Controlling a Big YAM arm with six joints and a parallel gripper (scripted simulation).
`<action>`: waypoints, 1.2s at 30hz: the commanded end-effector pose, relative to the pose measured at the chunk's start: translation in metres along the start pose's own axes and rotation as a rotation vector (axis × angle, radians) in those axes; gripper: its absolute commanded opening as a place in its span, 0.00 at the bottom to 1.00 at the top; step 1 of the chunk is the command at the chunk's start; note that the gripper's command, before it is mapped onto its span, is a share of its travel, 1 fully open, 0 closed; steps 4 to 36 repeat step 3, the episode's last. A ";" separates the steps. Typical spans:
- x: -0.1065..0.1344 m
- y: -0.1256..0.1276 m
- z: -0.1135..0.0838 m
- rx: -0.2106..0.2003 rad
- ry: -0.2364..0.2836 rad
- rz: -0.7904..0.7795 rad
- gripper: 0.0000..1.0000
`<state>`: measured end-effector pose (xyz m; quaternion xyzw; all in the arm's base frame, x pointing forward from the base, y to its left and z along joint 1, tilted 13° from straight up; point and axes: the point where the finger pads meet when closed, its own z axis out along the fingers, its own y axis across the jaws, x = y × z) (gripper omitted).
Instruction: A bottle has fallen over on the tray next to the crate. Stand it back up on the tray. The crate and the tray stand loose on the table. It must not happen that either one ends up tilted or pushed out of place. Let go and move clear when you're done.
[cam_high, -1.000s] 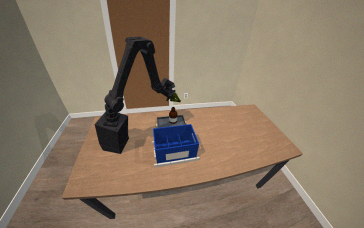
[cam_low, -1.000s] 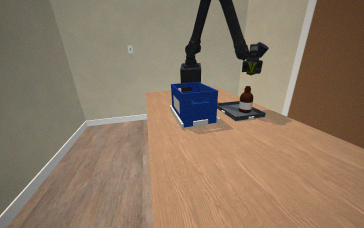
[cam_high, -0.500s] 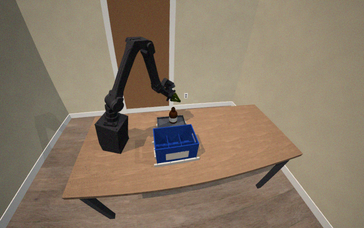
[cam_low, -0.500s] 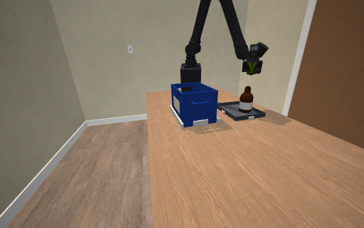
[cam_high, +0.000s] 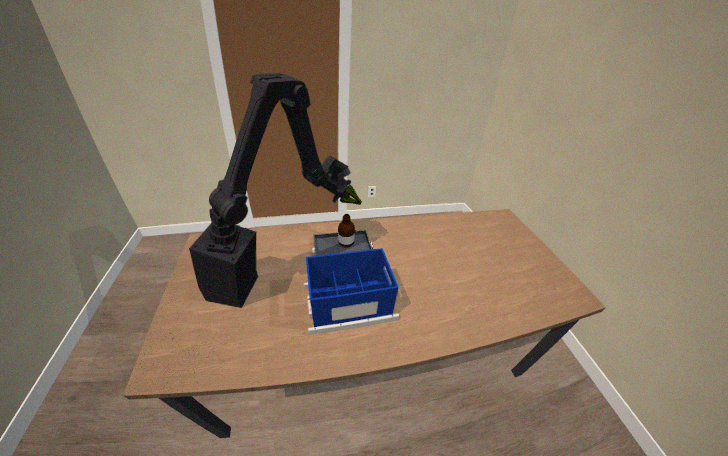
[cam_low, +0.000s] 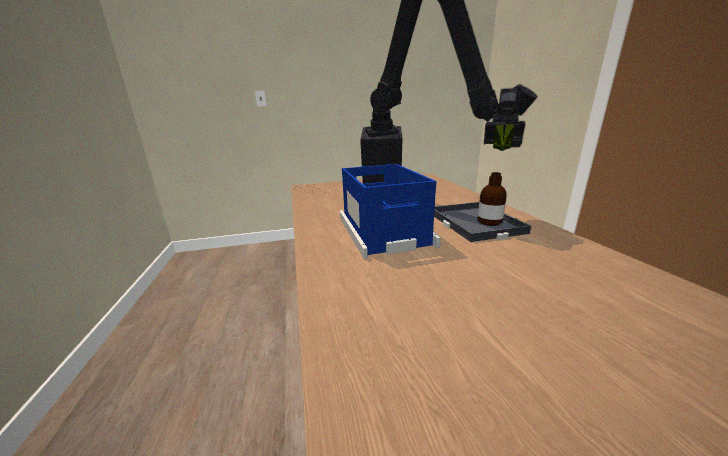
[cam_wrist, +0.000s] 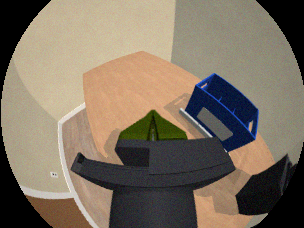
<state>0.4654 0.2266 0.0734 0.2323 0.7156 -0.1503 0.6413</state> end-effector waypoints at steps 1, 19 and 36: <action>-0.014 0.005 -0.007 -0.011 -0.005 0.023 0.00; -0.014 0.005 -0.007 -0.011 -0.005 0.023 0.00; -0.014 0.005 -0.007 -0.011 -0.005 0.023 0.00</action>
